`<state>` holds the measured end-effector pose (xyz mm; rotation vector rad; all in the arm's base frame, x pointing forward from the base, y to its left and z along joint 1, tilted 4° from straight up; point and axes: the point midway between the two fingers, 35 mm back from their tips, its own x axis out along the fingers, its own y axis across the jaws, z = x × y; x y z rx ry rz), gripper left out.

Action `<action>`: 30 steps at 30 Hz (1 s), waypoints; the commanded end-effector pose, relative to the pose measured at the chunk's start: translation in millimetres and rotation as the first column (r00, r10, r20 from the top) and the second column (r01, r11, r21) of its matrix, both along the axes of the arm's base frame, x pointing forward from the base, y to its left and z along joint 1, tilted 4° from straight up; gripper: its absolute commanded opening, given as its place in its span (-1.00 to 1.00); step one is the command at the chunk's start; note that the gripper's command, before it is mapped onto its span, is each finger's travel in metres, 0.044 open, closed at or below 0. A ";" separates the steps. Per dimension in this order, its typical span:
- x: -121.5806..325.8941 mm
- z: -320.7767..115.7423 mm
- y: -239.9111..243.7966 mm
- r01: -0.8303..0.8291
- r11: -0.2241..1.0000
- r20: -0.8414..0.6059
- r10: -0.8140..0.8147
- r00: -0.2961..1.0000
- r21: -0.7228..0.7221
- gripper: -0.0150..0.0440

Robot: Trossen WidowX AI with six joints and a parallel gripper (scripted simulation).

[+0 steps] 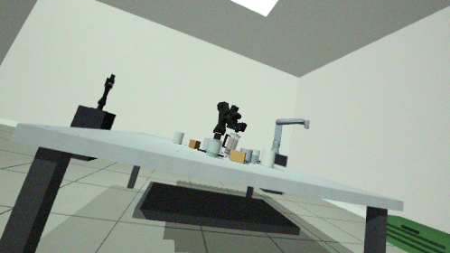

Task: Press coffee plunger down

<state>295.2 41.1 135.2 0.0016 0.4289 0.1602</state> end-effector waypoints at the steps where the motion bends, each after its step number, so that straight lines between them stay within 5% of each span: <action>1: 0.3 -4.1 0.2 0.000 1.000 -0.017 0.000 1.000 0.003 -0.08; 13: 0.7 -0.1 0.0 0.000 1.000 0.000 0.000 1.000 0.001 -0.08; 25: 0.7 -0.1 0.0 0.000 1.000 0.000 0.000 1.000 0.001 0.99; 30: -0.8 5.1 -0.8 0.000 1.000 -0.001 0.000 1.000 0.001 1.00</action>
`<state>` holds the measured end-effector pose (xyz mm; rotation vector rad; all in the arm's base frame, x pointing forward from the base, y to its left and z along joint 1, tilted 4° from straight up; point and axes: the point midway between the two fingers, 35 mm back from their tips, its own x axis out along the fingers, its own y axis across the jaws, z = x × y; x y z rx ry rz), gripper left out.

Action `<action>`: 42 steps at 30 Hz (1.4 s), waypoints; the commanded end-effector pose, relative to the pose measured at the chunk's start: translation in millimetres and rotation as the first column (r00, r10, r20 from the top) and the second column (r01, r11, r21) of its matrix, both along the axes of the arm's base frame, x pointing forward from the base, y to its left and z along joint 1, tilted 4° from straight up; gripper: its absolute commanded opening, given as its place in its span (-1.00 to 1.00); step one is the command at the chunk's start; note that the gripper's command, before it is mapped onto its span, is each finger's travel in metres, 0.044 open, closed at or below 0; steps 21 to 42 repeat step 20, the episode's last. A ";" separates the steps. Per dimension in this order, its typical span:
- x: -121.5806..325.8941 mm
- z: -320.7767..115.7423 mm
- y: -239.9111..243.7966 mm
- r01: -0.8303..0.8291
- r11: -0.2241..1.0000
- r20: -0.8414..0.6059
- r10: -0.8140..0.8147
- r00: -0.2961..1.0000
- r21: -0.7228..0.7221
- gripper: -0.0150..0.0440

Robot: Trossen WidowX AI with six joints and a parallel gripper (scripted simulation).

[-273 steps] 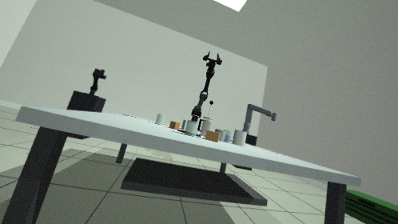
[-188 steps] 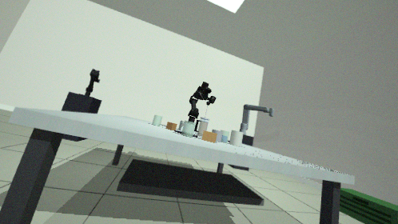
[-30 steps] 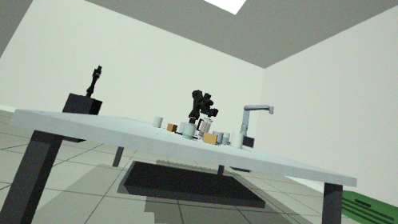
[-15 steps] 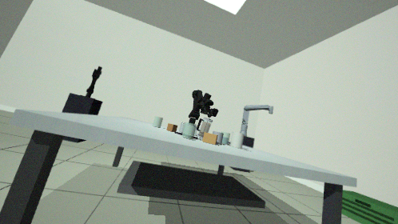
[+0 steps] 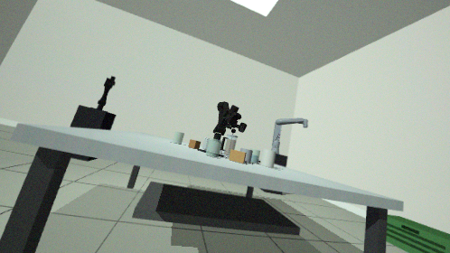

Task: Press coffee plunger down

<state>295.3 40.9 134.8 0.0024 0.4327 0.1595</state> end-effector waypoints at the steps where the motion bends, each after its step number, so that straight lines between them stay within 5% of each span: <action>1: -2.5 10.4 -1.3 0.000 1.000 0.002 0.000 1.000 0.000 1.00; 9: -47.9 73.7 -11.2 -0.001 1.000 -0.016 0.001 1.000 0.001 1.00; 42: -49.0 73.3 -11.3 -0.001 1.000 -0.017 0.001 1.000 0.001 1.00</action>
